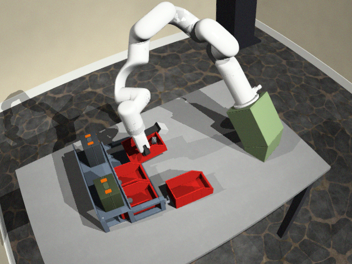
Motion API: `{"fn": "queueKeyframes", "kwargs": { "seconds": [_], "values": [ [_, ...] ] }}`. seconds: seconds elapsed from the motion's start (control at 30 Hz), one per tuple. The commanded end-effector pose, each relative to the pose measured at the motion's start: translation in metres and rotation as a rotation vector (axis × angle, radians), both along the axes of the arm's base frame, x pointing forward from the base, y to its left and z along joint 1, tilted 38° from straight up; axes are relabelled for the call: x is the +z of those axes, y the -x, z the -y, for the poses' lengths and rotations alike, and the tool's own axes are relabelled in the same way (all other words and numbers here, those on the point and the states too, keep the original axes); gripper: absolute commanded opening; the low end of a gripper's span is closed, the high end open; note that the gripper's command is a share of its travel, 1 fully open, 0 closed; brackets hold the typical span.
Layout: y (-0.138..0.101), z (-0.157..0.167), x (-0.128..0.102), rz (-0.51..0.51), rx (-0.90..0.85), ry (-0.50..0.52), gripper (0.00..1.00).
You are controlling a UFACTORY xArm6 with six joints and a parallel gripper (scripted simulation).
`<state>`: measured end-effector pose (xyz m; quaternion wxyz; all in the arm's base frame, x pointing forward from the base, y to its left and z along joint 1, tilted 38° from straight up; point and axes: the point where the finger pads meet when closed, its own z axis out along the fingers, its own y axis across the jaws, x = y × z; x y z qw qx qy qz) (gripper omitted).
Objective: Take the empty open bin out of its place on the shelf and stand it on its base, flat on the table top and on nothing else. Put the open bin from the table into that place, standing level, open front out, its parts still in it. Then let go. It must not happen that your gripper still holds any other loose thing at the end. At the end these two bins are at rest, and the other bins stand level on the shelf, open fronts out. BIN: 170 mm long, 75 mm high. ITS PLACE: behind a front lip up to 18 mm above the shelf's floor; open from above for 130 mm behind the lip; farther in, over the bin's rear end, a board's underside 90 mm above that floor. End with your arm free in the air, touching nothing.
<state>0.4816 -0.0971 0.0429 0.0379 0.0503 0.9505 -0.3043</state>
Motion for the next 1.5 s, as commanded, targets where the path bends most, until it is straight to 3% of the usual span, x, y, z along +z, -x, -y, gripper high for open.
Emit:
{"fn": "queueKeyframes", "kwargs": {
  "seconds": [0.0,1.47],
  "values": [
    [-0.007,-0.001,0.002,0.003,0.001,0.0,0.0],
    [-0.034,-0.001,0.009,0.003,0.001,0.0,0.0]
  ]
}}
